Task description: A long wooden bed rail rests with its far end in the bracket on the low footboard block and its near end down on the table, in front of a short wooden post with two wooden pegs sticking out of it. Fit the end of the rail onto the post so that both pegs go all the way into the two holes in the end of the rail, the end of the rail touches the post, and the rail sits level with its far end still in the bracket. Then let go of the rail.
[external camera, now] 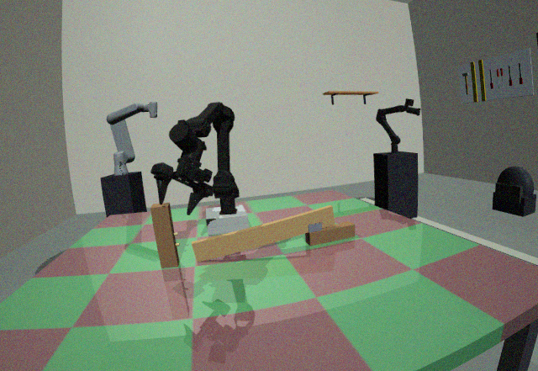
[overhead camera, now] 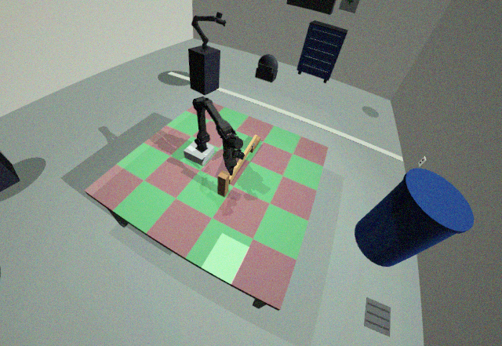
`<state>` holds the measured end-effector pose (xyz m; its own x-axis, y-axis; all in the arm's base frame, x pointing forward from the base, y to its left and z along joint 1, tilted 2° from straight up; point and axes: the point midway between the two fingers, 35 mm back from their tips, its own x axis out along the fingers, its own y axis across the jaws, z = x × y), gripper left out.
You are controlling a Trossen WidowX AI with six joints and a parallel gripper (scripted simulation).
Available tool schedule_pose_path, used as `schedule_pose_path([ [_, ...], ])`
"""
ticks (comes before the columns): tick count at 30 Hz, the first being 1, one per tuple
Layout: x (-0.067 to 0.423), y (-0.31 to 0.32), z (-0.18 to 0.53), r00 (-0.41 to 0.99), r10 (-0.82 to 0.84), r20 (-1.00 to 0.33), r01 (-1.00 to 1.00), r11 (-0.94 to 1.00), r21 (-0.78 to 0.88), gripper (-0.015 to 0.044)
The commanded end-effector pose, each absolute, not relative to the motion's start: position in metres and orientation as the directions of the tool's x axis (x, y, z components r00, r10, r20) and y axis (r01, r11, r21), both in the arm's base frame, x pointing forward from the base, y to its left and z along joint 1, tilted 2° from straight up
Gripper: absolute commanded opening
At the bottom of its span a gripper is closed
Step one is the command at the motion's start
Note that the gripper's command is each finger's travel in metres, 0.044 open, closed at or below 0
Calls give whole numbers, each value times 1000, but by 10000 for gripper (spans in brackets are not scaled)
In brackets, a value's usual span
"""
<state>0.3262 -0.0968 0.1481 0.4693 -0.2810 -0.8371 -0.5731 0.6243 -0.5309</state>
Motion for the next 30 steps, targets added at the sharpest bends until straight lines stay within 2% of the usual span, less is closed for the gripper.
schedule_pose_path([
  [1, 313, -41, 93, 205, -53, -977, -975, 72, -208, 440],
  [3, 305, -26, 79, 104, -3, -995, -988, -115, -103, 440],
  [5, 301, -19, 74, 58, 18, -998, -978, -200, -61, 440],
  [30, 307, -18, 53, 57, 16, -998, -978, -199, -59, 440],
])
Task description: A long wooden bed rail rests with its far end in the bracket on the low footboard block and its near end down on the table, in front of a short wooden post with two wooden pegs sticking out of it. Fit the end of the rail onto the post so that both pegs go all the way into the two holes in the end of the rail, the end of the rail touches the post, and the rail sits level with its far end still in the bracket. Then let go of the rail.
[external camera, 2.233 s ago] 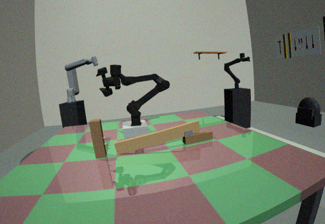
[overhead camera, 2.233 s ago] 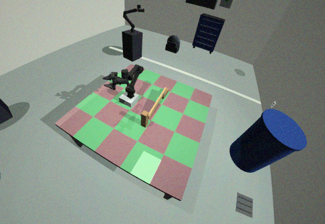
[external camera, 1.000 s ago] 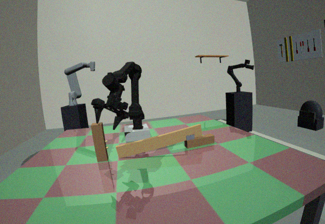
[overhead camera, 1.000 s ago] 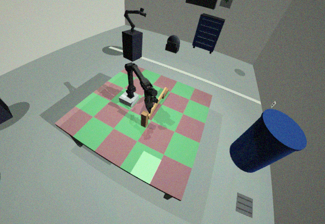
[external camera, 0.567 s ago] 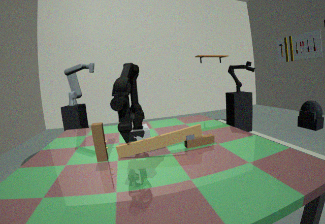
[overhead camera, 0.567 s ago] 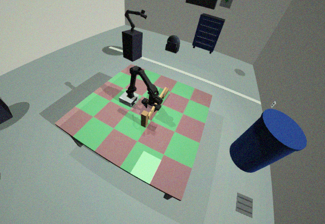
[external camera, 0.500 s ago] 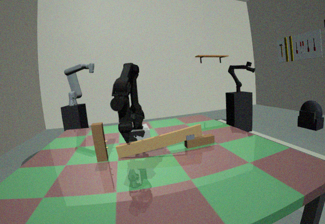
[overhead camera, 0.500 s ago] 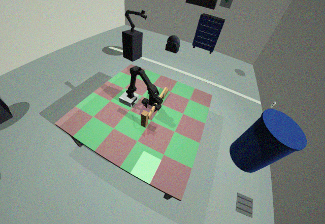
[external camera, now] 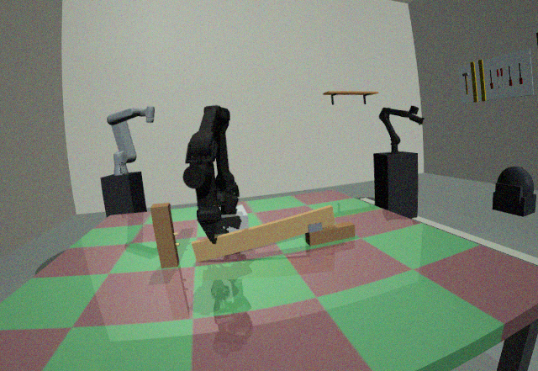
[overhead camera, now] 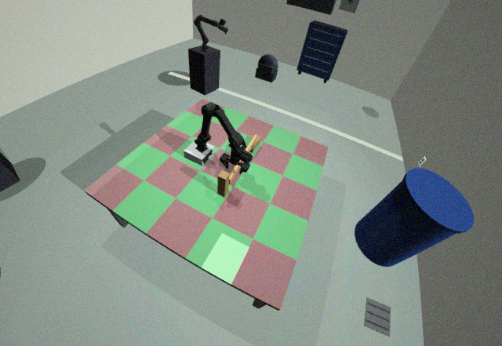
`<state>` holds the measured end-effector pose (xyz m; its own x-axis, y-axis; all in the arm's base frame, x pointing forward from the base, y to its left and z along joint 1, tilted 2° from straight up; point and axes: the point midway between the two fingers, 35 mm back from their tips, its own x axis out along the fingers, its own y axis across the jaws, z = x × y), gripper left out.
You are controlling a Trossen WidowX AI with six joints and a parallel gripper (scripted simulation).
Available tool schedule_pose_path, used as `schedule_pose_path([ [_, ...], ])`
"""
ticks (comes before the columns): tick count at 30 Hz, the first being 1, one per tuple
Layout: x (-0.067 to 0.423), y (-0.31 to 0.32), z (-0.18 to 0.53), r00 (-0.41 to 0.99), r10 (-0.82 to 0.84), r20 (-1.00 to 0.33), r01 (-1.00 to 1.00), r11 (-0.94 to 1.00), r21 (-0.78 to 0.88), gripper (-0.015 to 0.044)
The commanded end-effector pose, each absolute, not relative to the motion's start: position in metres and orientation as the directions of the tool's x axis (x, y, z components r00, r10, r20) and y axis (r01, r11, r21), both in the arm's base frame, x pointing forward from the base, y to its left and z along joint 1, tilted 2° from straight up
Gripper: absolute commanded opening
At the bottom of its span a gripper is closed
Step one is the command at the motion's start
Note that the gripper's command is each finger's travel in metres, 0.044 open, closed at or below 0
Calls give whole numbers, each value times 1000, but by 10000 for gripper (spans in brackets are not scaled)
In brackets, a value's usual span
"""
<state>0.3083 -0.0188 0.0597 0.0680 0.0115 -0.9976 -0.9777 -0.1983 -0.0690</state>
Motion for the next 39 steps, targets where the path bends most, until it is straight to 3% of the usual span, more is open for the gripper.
schedule_pose_path([
  [1, 307, -18, 51, 57, 16, -998, -978, -199, -59, 440],
  [32, 308, -17, 3, 56, 19, -998, -977, -203, -59, 440],
  [39, 308, -17, 3, 56, 19, -998, -977, -203, -59, 256],
])
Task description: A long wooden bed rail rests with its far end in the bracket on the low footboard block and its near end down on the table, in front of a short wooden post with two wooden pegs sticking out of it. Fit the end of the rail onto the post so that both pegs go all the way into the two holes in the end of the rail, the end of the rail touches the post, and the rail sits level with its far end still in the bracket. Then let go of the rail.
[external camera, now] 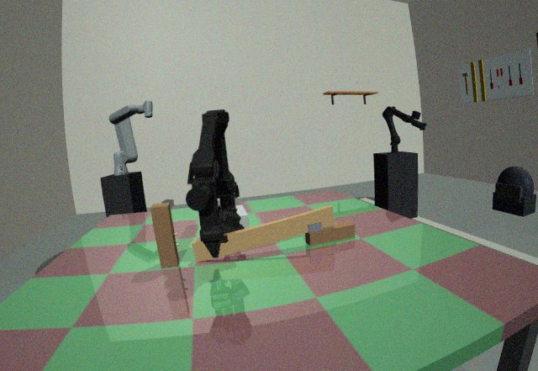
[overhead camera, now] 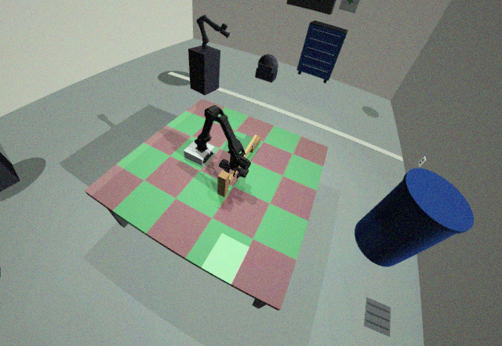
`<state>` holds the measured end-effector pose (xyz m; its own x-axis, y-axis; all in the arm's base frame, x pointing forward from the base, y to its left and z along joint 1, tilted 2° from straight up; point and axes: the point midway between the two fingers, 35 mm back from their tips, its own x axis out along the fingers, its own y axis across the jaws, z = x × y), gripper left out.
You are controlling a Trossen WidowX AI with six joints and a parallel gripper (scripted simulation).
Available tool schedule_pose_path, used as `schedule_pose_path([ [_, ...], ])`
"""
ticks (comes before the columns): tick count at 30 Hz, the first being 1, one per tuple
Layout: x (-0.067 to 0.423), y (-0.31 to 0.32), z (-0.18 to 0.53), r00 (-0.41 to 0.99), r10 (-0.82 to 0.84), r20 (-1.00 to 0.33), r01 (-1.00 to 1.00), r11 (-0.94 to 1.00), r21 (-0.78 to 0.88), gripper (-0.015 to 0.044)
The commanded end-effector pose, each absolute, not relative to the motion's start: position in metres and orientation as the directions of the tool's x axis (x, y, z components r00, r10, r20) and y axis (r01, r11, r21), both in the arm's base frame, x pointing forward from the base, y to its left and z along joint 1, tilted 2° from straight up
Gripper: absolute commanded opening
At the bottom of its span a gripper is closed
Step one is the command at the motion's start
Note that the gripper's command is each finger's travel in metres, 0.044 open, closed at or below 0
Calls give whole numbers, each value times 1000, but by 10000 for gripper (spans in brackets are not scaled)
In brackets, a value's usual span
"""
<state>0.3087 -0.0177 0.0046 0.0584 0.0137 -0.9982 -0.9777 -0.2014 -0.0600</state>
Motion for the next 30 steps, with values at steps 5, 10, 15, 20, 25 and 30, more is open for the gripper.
schedule_pose_path([
  [5, 308, -17, 3, 56, 19, -998, -977, -203, -59, 125],
  [10, 308, -17, 3, 56, 19, -998, -977, -203, -59, 53],
  [15, 308, -17, 3, 56, 19, -998, -977, -203, -59, 0],
  [20, 308, -17, 3, 56, 19, -998, -977, -203, -59, 0],
  [25, 308, -17, 3, 56, 19, -998, -977, -203, -59, 0],
  [30, 308, -18, 6, 56, 19, -998, -977, -203, -59, 0],
])
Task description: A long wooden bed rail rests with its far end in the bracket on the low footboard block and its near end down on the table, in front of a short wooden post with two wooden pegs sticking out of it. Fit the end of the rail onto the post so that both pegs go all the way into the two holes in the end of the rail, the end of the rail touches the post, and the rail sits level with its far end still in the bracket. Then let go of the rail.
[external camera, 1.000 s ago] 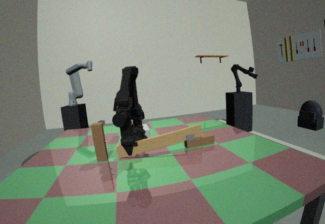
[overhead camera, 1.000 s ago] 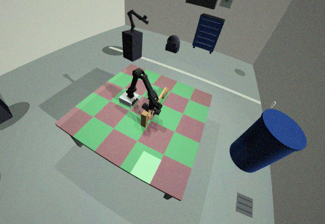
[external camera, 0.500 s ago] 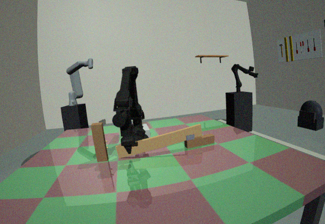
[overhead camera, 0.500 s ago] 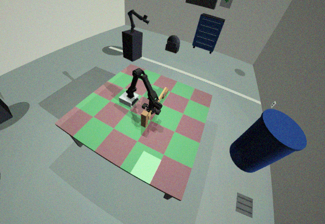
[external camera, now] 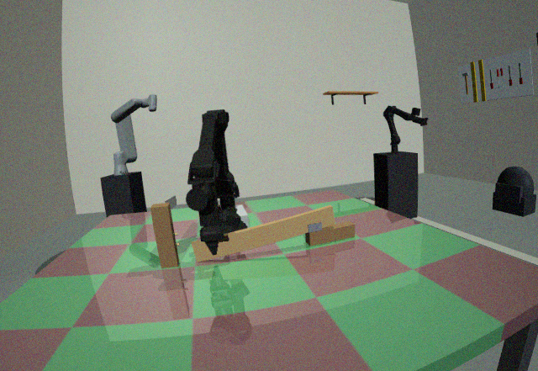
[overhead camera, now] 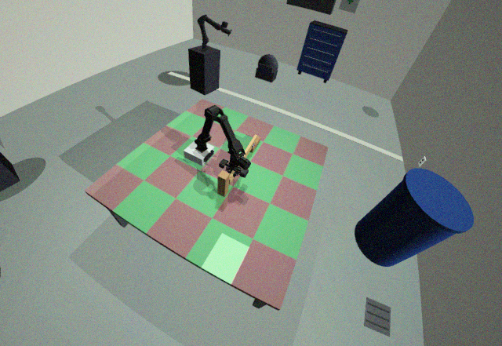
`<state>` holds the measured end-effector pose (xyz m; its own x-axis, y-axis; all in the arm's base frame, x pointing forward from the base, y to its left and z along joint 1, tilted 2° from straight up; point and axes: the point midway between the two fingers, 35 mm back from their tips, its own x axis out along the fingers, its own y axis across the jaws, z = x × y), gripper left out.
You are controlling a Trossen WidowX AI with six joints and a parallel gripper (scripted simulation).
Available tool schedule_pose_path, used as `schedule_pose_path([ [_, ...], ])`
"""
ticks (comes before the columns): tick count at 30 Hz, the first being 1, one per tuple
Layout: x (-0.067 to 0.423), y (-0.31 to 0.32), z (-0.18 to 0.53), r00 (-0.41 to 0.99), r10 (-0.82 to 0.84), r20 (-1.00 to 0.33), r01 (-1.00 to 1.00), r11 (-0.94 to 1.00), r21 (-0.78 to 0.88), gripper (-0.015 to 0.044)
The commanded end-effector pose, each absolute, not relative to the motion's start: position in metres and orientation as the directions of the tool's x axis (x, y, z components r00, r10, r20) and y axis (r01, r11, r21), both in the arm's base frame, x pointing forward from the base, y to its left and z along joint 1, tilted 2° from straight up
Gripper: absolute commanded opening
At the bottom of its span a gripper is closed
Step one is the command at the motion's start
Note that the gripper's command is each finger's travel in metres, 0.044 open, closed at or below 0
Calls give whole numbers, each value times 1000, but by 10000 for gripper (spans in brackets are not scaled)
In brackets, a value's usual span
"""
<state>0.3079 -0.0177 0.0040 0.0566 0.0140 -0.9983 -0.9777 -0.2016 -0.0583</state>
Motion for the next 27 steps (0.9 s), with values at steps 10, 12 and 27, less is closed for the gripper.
schedule_pose_path([
  [10, 308, -18, 11, 56, 19, -998, -977, -203, -59, 0],
  [12, 309, -18, 12, 57, 19, -998, -977, -203, -59, 0],
  [27, 311, -17, 20, 57, 19, -998, -977, -203, -59, 0],
])
